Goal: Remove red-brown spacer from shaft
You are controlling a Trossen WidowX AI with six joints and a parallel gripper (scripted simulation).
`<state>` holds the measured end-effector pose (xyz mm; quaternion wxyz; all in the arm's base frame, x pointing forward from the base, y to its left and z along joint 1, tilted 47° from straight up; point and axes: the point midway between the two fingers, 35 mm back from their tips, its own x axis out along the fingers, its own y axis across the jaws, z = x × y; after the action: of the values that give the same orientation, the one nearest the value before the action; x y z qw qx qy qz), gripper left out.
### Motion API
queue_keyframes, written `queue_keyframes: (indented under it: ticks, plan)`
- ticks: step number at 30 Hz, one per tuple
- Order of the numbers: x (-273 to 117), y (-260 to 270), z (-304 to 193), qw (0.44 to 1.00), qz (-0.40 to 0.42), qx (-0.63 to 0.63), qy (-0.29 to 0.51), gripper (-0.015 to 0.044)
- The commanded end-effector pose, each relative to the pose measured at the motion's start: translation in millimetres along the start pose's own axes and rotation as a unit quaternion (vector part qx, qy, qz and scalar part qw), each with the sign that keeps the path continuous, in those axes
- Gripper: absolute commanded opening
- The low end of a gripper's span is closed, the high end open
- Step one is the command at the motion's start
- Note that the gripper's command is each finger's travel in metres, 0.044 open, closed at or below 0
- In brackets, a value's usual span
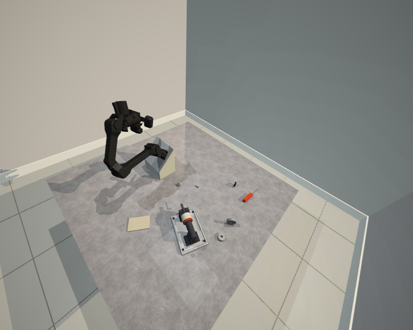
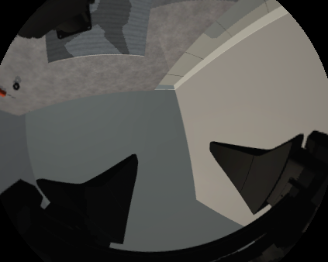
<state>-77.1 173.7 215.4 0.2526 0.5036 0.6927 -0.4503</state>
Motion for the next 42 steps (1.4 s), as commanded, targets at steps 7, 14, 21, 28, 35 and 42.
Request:
queue_keyframes:
  ticks: [7,14,21,28,35,42]
  plan:
    - [2,64,-37,0.95,0.115,0.286,0.048,0.044]
    - [-14,159,-57,0.753,0.226,0.601,0.146,0.044]
    - [-37,228,-49,0.544,0.272,0.76,0.228,0.044]
    - [-64,293,-21,0.301,0.291,0.855,0.307,0.044]
    - [-99,350,23,0.038,0.296,0.872,0.388,0.044]
    - [-131,391,85,-0.203,0.288,0.822,0.448,0.044]
